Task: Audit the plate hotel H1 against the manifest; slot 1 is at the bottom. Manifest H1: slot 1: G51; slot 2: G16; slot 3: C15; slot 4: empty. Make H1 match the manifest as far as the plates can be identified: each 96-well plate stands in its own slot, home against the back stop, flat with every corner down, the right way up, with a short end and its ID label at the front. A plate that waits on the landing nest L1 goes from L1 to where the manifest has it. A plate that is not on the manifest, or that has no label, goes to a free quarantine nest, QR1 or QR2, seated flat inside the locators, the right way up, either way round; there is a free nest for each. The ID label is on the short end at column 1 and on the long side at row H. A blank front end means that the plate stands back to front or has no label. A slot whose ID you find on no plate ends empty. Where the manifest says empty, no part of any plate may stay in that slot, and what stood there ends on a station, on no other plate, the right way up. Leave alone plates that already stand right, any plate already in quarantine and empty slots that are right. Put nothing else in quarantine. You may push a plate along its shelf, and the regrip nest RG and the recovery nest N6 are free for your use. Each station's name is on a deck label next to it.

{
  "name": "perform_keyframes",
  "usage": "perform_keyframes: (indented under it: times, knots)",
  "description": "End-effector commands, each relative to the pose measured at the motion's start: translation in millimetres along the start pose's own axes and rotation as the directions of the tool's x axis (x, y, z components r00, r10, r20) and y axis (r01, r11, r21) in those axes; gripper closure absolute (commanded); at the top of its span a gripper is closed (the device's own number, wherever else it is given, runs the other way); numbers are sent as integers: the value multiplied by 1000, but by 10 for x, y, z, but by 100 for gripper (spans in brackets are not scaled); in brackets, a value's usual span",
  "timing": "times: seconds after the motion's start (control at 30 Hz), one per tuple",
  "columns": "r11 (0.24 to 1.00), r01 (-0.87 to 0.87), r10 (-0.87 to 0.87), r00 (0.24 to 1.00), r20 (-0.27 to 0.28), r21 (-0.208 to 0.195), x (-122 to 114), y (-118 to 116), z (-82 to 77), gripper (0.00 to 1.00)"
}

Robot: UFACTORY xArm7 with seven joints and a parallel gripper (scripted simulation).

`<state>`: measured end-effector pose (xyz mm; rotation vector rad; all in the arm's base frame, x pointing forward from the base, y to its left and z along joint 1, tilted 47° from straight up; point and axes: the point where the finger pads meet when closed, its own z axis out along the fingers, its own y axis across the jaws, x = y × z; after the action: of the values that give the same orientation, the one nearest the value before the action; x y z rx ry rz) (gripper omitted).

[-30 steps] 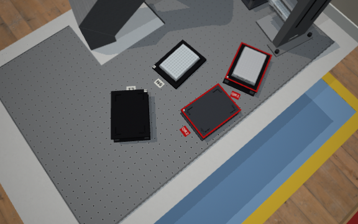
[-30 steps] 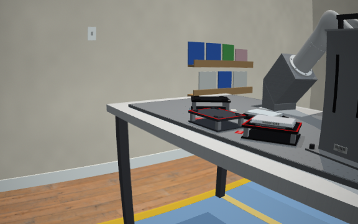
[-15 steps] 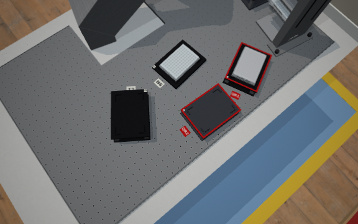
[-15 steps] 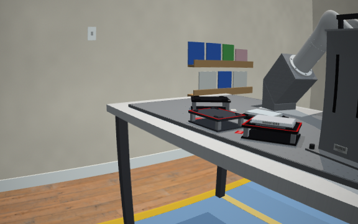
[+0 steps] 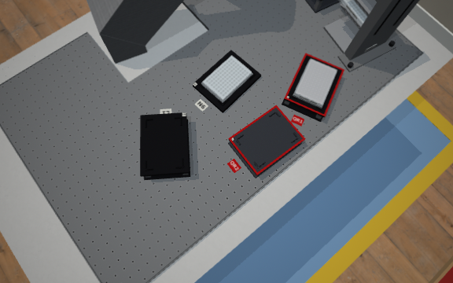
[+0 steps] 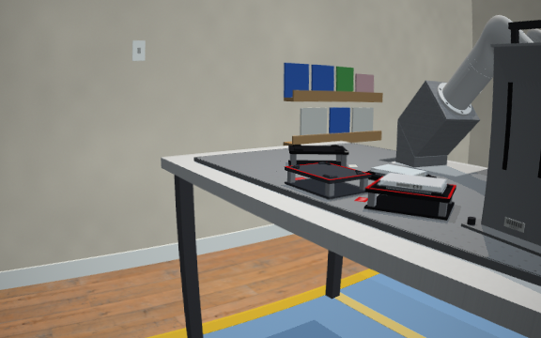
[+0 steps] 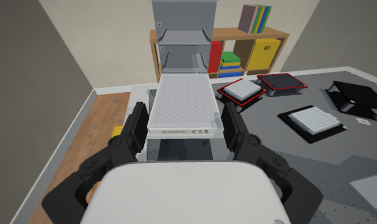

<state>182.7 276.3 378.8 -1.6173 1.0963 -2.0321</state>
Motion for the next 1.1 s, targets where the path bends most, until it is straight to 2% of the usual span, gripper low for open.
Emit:
perform_keyframes:
  times: [0.0, 1.07]
  knots:
    - [1000, -2, 2, 1000, 2, 0, 8, -2, 56, 100]
    - [1000, -2, 2, 1000, 1, -1, 8, -2, 430, 100]
